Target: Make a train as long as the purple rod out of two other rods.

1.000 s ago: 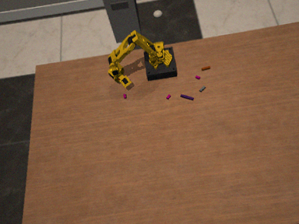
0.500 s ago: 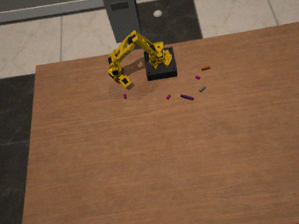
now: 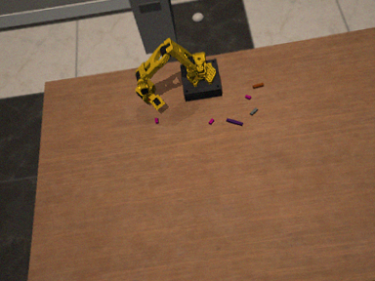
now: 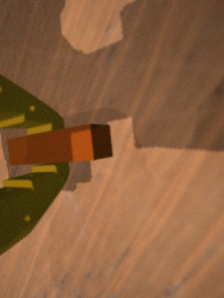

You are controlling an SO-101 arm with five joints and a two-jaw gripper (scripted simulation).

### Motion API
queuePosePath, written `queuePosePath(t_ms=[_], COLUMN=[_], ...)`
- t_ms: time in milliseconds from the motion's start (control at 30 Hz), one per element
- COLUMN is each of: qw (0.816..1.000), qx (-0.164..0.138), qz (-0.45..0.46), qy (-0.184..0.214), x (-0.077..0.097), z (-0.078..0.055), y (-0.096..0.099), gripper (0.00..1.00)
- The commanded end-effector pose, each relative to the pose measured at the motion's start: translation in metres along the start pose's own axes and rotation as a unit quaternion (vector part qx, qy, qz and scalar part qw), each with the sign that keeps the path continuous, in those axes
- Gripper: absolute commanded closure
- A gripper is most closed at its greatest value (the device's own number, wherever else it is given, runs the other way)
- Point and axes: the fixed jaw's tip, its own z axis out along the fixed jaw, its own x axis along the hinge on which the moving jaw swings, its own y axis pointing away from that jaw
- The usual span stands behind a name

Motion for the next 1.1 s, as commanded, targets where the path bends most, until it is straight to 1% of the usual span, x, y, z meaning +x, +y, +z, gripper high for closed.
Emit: queuePosePath(t_ms=[0,267,500,567,833,1067], qw=[1.000,1.000,1.000,1.000,1.000,1.000], qx=[-0.008,-0.008,-0.008,-0.008,-0.008,-0.008], qz=[0.003,0.003,0.003,0.003,0.003,0.003], qy=[-0.005,-0.005,-0.005,-0.005,-0.005,-0.005], x=[0.000,0.000,0.001,0.001,0.001,0.001], z=[0.004,0.001,-0.012,-0.012,-0.028,-0.033], y=[0.005,0.004,0.002,0.002,0.000,0.000], gripper=[1.00,1.00,1.00,1.00,1.00,1.00])
